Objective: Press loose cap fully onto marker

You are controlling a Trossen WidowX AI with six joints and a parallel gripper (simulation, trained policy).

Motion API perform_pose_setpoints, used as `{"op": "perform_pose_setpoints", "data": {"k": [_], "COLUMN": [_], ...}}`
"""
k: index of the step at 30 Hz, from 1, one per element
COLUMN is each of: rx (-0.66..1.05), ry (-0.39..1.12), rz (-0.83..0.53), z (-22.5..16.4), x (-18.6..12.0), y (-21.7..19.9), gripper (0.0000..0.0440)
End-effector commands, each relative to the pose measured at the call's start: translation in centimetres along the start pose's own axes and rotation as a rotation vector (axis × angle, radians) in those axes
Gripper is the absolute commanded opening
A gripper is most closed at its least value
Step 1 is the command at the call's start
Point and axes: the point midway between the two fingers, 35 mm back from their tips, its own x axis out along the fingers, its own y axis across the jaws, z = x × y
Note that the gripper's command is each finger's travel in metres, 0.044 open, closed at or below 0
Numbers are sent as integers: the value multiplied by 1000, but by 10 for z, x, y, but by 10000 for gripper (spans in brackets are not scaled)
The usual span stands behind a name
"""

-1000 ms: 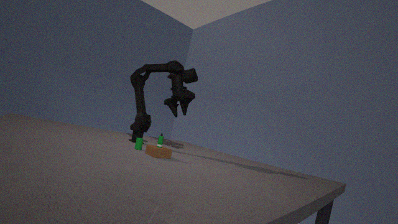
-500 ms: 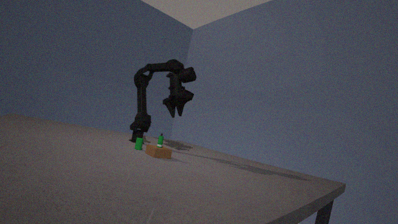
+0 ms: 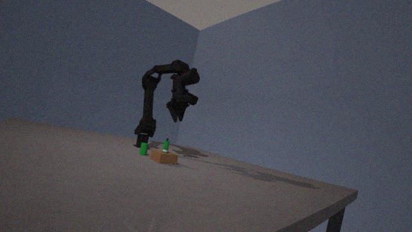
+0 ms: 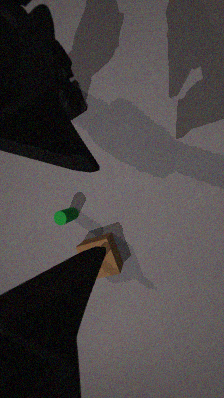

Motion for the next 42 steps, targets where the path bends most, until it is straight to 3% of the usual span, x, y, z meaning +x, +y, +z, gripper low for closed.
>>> {"op": "perform_pose_setpoints", "data": {"k": [1, 42], "rx": [24, 256], "ry": [18, 154], "rz": [10, 127], "z": [-8, -100], "x": [2, 34], "y": [-6, -41], "gripper": [323, 321]}}
